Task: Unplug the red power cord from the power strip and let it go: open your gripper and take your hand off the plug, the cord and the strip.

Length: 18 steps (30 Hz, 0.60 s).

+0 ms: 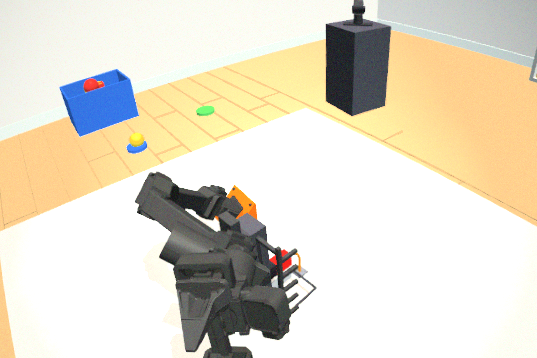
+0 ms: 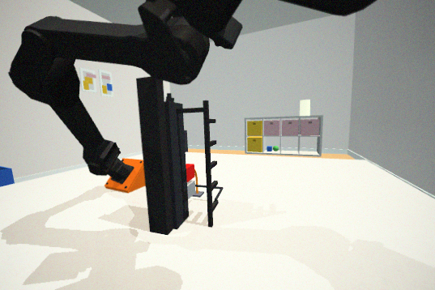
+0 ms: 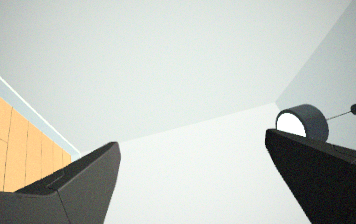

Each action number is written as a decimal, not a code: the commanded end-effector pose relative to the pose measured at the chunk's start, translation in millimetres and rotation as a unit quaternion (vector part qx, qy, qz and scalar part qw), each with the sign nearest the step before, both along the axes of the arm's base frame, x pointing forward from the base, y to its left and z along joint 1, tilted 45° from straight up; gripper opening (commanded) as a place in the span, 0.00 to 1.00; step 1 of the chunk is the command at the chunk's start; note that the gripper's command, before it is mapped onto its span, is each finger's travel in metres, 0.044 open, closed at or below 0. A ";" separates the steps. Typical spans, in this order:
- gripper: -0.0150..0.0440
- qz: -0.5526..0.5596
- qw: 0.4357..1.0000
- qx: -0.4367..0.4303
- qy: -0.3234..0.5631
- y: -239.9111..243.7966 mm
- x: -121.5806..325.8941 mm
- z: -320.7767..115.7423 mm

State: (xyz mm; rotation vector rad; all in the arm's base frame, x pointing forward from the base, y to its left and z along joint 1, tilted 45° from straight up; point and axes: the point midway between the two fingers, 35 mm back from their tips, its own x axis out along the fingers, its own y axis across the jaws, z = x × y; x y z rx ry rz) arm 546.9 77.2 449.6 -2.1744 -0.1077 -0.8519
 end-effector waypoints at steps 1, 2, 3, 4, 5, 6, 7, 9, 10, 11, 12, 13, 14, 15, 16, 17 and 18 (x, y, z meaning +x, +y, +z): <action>0.89 0.002 1.000 0.001 0.004 1.1 0.9 -1.6; 0.84 0.008 1.000 0.005 0.015 4.2 3.5 -6.3; 0.80 0.018 0.999 0.010 0.033 9.5 7.5 -14.3; 0.75 0.032 0.998 0.019 0.059 16.9 12.5 -26.0; 0.71 0.046 0.995 0.029 0.089 25.4 17.4 -39.9; 0.67 0.059 0.990 0.039 0.119 33.9 21.4 -54.4; 0.62 0.071 0.985 0.049 0.149 42.3 24.4 -69.3; 0.53 0.090 0.971 0.069 0.210 58.3 27.3 -99.9; 0.53 0.098 0.963 0.079 0.239 65.9 27.2 -115.6; 0.53 0.107 0.956 0.101 0.253 72.8 25.8 -123.9; 0.53 0.111 0.948 0.112 0.278 79.2 24.6 -138.3; 0.53 0.113 0.938 0.120 0.306 85.0 22.6 -154.7; 0.53 0.113 0.927 0.128 0.334 90.5 19.7 -171.1; 0.53 0.112 0.916 0.135 0.361 95.5 15.9 -187.4; 0.53 0.109 0.904 0.142 0.388 100.1 11.2 -203.6; 0.53 0.106 0.892 0.149 0.414 104.3 5.6 -219.4; 0.53 0.101 0.879 0.155 0.440 107.9 -0.8 -235.0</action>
